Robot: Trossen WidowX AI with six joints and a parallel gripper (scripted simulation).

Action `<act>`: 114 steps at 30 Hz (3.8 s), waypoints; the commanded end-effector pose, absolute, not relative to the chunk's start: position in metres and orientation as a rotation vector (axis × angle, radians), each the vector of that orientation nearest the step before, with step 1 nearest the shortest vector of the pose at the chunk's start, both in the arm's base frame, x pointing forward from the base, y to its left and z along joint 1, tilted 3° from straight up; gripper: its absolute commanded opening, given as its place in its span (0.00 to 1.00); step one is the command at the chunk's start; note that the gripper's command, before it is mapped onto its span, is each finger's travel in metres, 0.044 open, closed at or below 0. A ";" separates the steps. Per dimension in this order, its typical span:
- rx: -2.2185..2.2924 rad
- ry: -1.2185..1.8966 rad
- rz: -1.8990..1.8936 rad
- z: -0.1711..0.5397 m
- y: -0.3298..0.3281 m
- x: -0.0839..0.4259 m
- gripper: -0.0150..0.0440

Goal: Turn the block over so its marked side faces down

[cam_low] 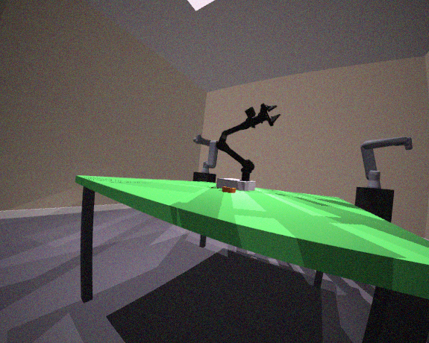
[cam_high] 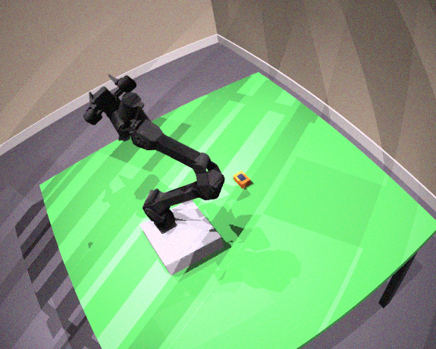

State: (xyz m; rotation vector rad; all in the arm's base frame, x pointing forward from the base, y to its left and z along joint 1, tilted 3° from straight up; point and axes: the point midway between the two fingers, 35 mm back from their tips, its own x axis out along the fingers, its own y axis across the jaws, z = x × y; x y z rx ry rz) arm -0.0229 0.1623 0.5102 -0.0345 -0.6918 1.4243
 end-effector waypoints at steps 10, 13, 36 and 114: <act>-0.375 -0.508 1.289 0.455 0.246 0.000 1.00; -0.467 -0.398 1.233 0.432 0.270 0.023 1.00; -0.534 0.816 0.584 0.205 0.216 0.300 1.00; 0.068 1.497 -0.030 0.003 0.030 0.354 0.63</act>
